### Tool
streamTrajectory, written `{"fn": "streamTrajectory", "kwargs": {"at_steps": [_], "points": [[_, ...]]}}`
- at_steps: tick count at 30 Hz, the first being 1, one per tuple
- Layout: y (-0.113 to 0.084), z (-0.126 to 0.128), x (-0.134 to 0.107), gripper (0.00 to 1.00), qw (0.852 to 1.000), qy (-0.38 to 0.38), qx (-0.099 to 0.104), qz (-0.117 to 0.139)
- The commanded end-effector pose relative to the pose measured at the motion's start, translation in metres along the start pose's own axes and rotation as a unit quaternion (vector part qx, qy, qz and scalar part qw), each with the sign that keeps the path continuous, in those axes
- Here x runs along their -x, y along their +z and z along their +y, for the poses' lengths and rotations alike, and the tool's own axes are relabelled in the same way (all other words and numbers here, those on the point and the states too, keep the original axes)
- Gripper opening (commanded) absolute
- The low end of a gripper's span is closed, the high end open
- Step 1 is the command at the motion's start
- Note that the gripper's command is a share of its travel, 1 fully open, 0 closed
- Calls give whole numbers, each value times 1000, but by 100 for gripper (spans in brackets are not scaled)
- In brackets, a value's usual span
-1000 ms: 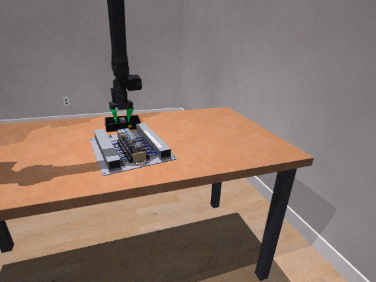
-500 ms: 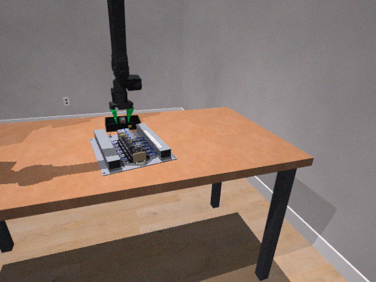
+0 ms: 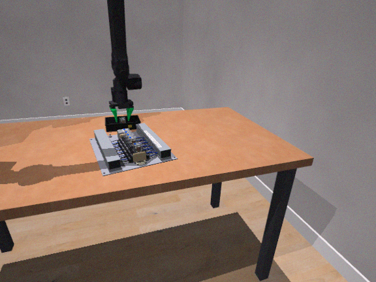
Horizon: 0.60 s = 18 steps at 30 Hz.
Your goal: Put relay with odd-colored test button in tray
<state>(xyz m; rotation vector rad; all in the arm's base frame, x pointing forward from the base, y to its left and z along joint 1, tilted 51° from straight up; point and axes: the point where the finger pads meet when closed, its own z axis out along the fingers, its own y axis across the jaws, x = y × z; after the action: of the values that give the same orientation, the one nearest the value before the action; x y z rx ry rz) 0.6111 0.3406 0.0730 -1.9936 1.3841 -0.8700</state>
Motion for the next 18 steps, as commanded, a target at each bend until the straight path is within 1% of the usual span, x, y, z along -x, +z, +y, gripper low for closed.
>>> {"fn": "streamTrajectory", "kwargs": {"at_steps": [1, 18], "points": [[-22, -14, 13, 59, 1000, -1, -15, -11], [-28, -13, 13, 59, 1000, 0, -11, -10]]}}
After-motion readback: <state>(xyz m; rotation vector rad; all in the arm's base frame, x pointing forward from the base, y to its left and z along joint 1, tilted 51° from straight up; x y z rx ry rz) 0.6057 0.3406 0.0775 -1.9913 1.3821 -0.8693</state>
